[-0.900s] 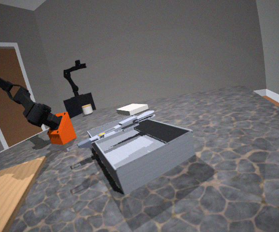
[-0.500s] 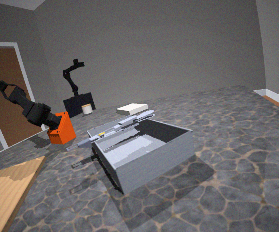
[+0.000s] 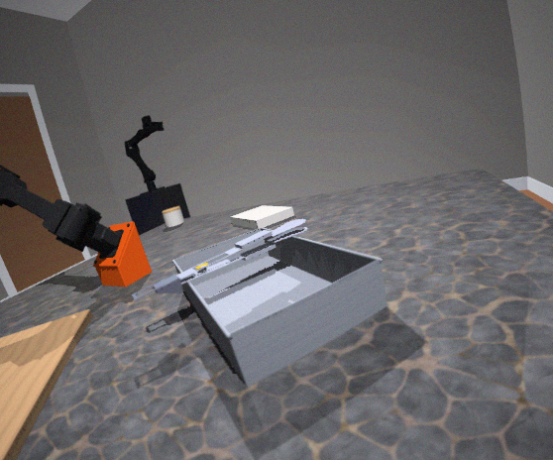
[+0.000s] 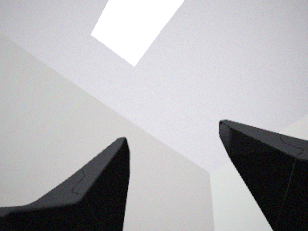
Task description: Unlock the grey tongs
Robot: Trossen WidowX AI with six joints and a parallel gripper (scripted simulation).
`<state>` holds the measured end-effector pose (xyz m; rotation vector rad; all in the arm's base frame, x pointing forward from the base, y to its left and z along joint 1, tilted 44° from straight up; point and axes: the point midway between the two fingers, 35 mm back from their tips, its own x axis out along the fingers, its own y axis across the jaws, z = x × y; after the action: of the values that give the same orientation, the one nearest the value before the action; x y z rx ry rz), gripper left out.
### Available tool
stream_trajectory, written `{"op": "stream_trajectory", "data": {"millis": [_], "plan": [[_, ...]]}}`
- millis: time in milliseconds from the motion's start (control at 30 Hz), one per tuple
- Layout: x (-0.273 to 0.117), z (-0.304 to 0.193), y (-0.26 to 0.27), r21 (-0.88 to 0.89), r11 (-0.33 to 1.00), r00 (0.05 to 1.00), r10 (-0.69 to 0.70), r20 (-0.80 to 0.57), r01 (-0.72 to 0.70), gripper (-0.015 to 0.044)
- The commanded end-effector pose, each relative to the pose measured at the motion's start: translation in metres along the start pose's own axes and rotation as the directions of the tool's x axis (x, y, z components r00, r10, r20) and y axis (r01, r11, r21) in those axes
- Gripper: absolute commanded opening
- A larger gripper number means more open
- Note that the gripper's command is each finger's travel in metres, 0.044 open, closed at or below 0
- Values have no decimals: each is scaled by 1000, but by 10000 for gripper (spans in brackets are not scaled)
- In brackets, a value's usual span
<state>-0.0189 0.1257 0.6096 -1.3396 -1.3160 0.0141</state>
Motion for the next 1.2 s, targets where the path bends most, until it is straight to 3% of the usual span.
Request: {"op": "stream_trajectory", "data": {"millis": [0,200,367,667,933,1167], "plan": [[3,-72,23,365,928,985,-15,-169,76,260],[2,-92,33,422,901,975,-9,-220,104,260],[0,-145,67,647,731,934,38,-356,217,260],[-2,-180,102,728,620,896,87,-434,293,260],[-18,-244,192,795,246,750,267,-605,554,260],[-50,-280,291,583,-53,532,482,-697,811,260]]}}
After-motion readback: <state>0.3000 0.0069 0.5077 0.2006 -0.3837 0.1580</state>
